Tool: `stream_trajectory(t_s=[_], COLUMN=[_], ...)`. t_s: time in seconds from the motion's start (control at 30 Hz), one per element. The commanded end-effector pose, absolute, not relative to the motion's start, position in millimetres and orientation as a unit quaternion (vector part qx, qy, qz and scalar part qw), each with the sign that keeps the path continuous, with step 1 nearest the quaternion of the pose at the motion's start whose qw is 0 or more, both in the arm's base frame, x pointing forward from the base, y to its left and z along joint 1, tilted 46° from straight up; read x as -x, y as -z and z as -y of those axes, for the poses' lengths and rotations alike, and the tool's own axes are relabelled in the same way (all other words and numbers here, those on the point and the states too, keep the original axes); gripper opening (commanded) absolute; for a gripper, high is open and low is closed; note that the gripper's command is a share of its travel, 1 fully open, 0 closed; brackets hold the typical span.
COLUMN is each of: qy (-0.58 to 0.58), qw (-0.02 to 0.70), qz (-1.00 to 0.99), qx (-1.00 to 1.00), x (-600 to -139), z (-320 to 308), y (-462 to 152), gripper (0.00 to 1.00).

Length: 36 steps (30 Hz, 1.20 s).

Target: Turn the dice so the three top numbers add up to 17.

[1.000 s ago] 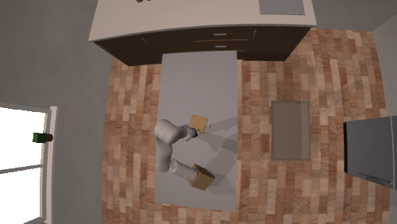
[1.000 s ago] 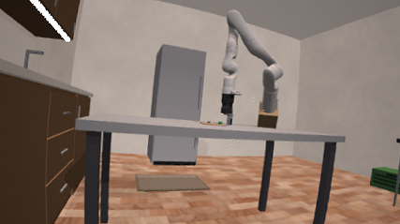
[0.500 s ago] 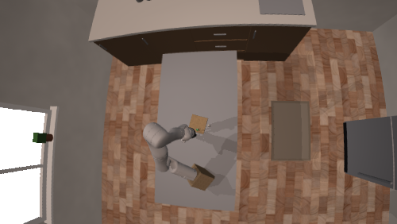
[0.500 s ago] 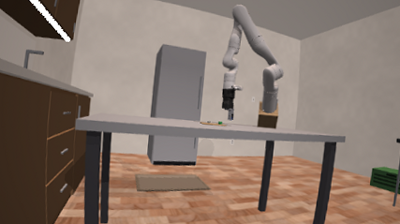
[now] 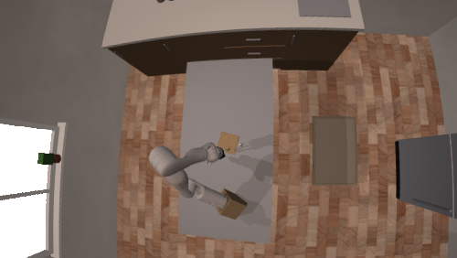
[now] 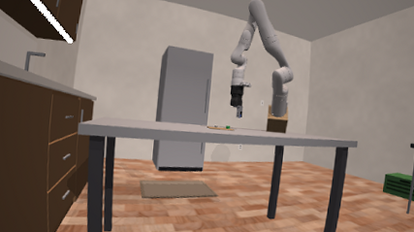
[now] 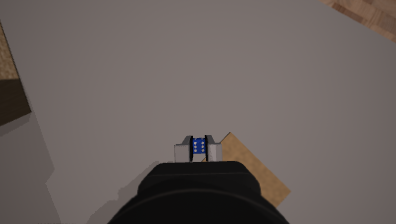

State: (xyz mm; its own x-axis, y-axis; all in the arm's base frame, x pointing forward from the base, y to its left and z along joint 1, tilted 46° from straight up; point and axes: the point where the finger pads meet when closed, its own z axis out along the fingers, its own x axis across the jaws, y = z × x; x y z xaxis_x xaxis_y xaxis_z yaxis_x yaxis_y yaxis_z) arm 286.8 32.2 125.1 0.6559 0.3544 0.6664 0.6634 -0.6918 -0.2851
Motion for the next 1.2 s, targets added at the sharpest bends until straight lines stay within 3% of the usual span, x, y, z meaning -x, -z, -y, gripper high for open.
stream_trajectory(t_s=[0.0,1.17], qy=[0.296,0.289], qw=[0.250,0.259], qz=[0.286,0.259], qx=[0.876,0.885], x=[-287.1,-290.7], z=[-18.7,-6.1], y=[-129.8,-141.2], gripper=[0.34,0.34])
